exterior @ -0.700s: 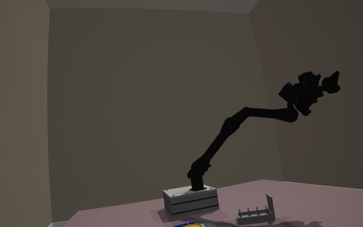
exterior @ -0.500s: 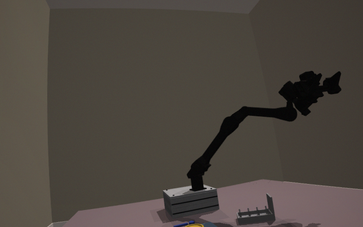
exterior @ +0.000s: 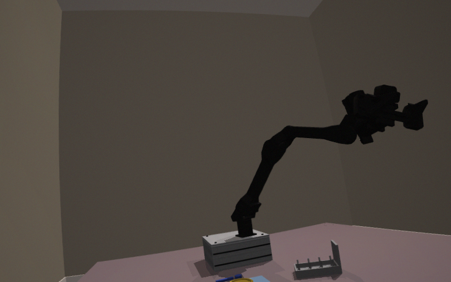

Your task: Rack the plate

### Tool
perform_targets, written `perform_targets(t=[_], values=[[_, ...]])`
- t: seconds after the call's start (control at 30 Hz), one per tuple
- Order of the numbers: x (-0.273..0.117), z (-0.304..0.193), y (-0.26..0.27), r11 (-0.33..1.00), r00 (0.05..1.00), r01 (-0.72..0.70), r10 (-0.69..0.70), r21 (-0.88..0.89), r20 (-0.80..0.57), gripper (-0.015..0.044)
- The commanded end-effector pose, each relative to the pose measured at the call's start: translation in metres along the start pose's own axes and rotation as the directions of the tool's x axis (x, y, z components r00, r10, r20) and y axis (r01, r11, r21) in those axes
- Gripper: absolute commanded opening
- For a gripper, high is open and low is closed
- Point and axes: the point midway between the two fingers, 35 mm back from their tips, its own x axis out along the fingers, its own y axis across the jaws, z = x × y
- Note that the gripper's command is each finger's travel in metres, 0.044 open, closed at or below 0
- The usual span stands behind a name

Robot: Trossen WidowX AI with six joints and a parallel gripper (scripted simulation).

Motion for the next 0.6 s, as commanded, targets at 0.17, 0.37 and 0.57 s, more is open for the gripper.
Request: perform_targets(t=[0.17, 0.37, 0.57], values=[[0.026, -0.06, -0.056, 0.986, 0.98, -0.056, 0.024, -0.157, -0.2, 0.04], [0.031, -0.102, -0.099, 0.969, 0.938, -0.109, 0.026, -0.222, -0.347, 0.04], [0.024, -0.144, -0.143, 0.953, 0.867, -0.168, 0.022, -0.251, -0.497, 0.04]])
